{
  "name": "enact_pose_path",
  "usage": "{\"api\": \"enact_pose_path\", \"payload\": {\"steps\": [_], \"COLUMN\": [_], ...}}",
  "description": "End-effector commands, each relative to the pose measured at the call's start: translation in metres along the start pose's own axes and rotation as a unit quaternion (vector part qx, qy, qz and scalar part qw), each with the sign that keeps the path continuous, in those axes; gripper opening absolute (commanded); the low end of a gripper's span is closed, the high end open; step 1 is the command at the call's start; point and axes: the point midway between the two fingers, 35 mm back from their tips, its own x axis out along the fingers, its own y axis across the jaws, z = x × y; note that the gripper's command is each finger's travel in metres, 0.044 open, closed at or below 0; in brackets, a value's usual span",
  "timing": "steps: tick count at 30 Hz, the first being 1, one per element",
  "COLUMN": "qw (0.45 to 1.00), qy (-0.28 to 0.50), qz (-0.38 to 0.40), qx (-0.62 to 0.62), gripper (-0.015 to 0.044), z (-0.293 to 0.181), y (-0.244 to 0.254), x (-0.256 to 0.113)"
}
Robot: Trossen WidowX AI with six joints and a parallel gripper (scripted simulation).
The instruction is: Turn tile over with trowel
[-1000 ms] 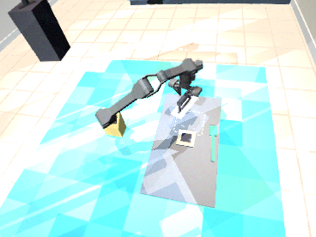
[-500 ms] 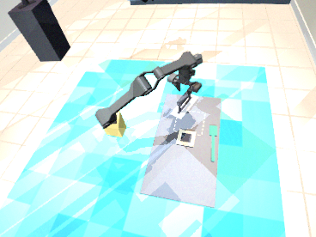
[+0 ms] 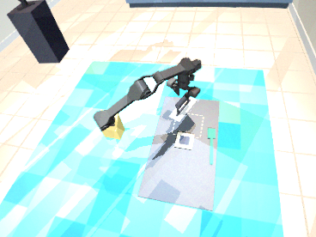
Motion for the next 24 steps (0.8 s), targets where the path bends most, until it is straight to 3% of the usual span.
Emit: {"api": "enact_pose_path", "payload": {"steps": [1,16,20,24], "qw": [1.000,1.000,1.000,1.000], "qy": [0.001,0.001,0.001,0.001], "qz": [-0.003,-0.003,-0.003,-0.003], "qx": [-0.002,-0.003,-0.003,-0.003], "gripper": [0.0270,0.0270,0.0165,0.0138], "z": [0.000,-0.001,-0.001,-0.001], "y": [-0.001,0.000,0.000,0.000], "x": [0.005,0.027,0.027,0.027]}}
